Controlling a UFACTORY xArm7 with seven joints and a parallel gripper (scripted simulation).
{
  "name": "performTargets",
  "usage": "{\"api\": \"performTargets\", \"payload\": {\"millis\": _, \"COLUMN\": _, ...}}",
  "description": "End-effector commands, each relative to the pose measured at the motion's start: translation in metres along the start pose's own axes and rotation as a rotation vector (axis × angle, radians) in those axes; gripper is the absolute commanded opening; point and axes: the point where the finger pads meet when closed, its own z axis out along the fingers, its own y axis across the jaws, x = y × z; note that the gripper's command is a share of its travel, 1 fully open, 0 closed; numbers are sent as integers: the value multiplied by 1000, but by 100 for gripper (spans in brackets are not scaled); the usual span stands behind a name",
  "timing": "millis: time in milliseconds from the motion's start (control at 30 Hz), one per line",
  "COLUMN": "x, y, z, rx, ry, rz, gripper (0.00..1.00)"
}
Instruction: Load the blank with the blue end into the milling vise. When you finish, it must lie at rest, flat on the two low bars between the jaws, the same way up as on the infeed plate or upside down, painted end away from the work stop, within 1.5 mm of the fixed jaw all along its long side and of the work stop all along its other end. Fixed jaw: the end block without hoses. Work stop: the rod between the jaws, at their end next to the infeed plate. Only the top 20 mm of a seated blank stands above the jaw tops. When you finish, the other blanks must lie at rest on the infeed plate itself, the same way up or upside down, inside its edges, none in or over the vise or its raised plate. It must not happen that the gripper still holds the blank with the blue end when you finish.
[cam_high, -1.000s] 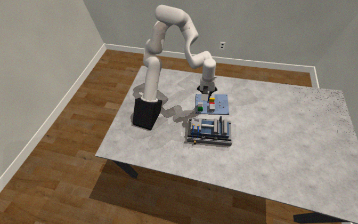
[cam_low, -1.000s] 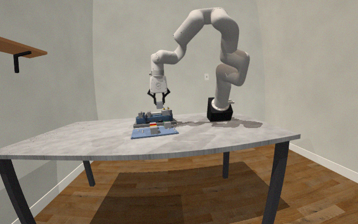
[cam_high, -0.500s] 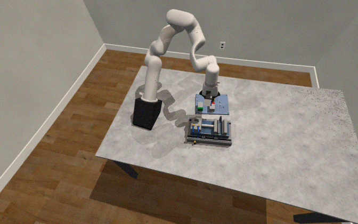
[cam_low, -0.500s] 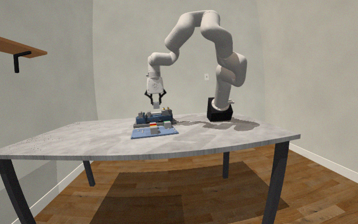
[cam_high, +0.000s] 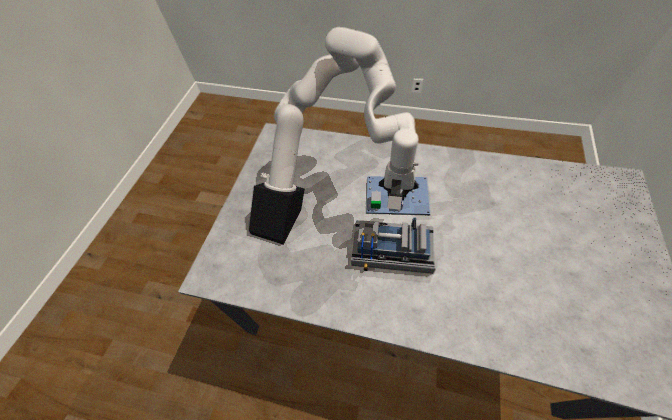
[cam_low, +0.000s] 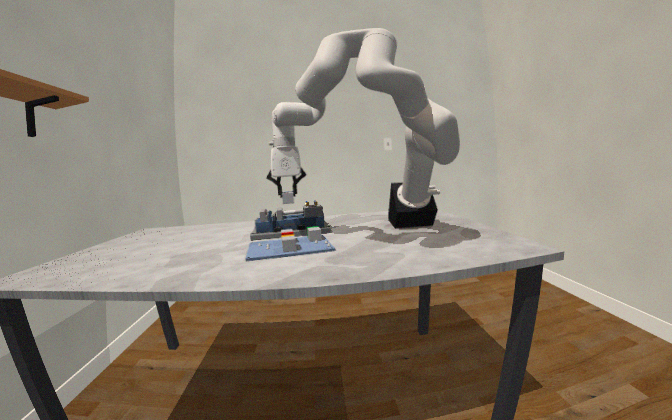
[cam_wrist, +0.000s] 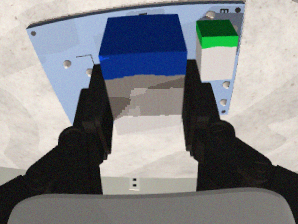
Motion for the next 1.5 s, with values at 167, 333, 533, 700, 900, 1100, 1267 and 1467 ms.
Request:
{"api": "performTargets", "payload": {"millis": 167, "x": 15, "y": -10, "z": -2, "rx": -1, "ry": -7, "rz": -1, "gripper": 0}}
{"api": "performTargets", "payload": {"millis": 333, "x": 36, "y": -20, "z": -1, "rx": 0, "ry": -5, "rz": 0, "gripper": 0}}
{"api": "performTargets", "payload": {"millis": 533, "x": 58, "y": -32, "z": 0, "rx": -1, "ry": -6, "rz": -1, "gripper": 0}}
{"api": "performTargets", "payload": {"millis": 700, "x": 58, "y": -32, "z": 0, "rx": -1, "ry": -6, "rz": -1, "gripper": 0}}
{"api": "performTargets", "payload": {"millis": 900, "x": 83, "y": -45, "z": 1, "rx": 0, "ry": -5, "rz": -1, "gripper": 0}}
{"api": "performTargets", "payload": {"millis": 1100, "x": 109, "y": -59, "z": 1, "rx": -1, "ry": -5, "rz": -1, "gripper": 0}}
{"api": "performTargets", "payload": {"millis": 1267, "x": 109, "y": -59, "z": 1, "rx": -1, "ry": -5, "rz": -1, "gripper": 0}}
{"api": "performTargets", "payload": {"millis": 1467, "x": 128, "y": -69, "z": 2, "rx": 0, "ry": -4, "rz": -1, "gripper": 0}}
